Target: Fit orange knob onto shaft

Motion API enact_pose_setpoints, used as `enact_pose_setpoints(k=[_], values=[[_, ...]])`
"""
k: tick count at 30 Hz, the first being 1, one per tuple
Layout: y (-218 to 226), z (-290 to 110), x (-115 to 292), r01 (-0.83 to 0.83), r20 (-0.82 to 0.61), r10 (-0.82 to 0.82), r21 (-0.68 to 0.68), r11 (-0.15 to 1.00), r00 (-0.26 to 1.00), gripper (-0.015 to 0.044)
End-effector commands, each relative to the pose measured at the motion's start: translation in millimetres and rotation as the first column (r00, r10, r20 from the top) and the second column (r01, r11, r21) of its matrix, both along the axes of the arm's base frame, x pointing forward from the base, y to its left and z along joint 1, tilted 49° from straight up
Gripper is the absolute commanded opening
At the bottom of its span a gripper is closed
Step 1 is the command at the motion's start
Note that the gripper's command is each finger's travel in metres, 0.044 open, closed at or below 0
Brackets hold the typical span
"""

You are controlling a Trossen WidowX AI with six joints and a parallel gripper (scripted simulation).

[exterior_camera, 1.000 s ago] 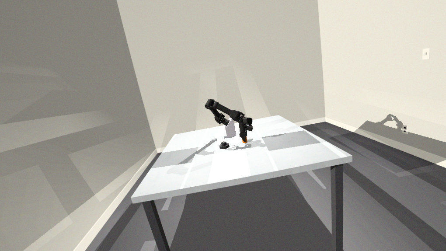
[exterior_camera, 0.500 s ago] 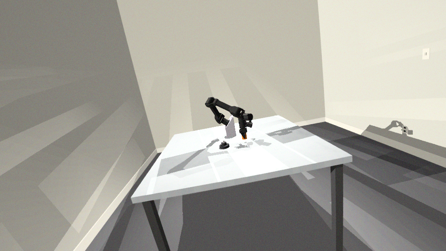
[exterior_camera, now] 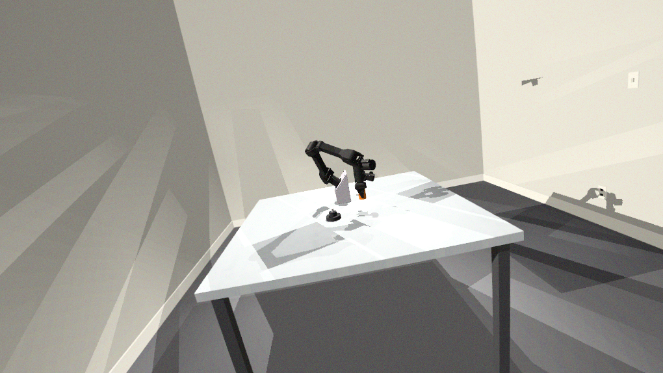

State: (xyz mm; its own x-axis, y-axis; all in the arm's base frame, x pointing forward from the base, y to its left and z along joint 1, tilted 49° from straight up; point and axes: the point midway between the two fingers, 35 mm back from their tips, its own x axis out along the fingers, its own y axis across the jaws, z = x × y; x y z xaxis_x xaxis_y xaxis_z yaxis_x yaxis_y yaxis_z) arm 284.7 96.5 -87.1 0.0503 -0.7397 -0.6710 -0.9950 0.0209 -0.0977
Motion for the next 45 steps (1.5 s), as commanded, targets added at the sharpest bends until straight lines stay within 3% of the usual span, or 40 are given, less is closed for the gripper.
enact_pose_setpoints(k=[1,19,45], values=[[14.5,10.7,2.6,0.0,0.015,0.0,0.013,1.0,1.0,0.0],[45.1,41.1,-3.1,0.014,0.014,-0.014,0.003,1.0,1.0,0.0],[-18.5,84.0,26.1,0.006,0.011,-0.007,0.024,1.0,1.0,0.0]])
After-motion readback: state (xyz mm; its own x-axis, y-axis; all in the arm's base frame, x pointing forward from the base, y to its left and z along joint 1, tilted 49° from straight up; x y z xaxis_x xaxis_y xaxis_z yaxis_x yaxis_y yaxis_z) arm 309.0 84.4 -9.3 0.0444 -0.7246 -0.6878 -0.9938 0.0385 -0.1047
